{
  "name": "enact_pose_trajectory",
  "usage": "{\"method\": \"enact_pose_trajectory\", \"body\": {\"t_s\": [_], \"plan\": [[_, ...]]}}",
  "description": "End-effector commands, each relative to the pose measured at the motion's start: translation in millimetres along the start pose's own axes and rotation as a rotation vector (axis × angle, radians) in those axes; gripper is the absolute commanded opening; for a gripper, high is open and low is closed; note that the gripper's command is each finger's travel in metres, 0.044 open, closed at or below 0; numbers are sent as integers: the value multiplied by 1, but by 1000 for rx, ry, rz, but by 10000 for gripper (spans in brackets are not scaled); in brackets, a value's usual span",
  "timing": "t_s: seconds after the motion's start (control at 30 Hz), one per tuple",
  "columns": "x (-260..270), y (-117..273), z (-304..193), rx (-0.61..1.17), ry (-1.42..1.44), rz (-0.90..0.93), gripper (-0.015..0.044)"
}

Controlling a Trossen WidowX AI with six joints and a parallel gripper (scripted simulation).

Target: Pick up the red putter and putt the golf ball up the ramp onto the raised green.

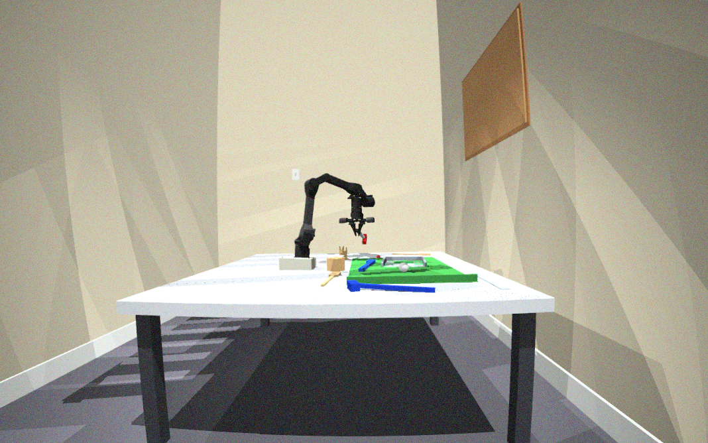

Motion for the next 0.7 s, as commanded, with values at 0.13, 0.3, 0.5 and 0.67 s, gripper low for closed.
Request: {"method": "enact_pose_trajectory", "body": {"t_s": [0.13,0.3,0.5,0.67], "plan": [[-18,1,-40,5,-190,-9,0],[-27,3,-64,12,-301,-27,0],[-34,5,-95,20,-431,-42,0],[-37,6,-121,29,-537,-42,0]]}}
Point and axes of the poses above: the point midway between the two fingers, 35 mm back from their tips, its own y axis back along the fingers, its own x axis across the jaws, z = x × y, the point moved 9 cm from there along y, back along the fingers, and after that the axes turned 11 degrees about y, right-handed, at the moved point
